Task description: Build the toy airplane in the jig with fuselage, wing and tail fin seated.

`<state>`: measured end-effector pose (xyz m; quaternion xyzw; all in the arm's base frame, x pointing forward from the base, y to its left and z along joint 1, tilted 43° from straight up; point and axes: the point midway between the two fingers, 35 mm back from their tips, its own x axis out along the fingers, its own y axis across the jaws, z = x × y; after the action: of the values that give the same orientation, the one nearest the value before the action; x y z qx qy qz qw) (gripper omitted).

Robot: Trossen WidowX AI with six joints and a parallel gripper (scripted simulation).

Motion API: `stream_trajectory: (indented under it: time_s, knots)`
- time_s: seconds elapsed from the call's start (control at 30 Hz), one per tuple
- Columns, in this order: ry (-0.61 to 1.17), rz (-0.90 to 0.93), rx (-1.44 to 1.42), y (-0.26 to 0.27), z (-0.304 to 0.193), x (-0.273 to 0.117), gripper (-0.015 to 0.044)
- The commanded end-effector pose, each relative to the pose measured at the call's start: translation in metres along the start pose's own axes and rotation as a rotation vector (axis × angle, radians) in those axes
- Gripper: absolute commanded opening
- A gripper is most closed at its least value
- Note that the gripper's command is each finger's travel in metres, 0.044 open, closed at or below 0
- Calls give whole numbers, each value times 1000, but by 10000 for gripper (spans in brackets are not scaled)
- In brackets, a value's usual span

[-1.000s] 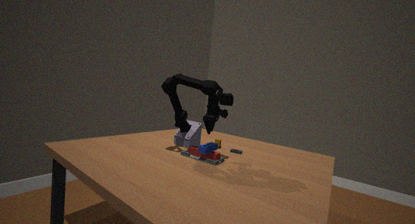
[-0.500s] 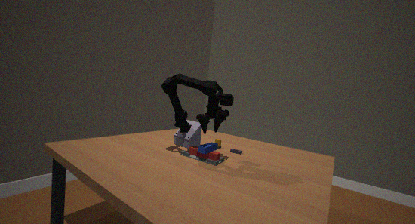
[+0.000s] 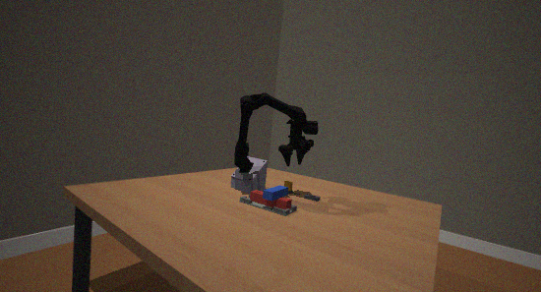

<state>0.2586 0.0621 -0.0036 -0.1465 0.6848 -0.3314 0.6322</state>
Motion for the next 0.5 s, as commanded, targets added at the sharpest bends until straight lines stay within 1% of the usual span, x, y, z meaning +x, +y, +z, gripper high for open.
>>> stream_trajectory:
  time_s: [0.0, 0.07, 0.23, 0.27, 0.37, 0.47]
  knots:
    - [11, -33, 7, 43, -48, 11, 440]
    - [10, -40, 10, 49, -57, 13, 440]
    - [10, -41, 10, 49, -57, 15, 440]
    - [10, -40, 10, 49, -57, 22, 440]
    - [9, -41, 10, 48, -57, 60, 440]
    - [9, -42, 10, 46, -57, 69, 440]
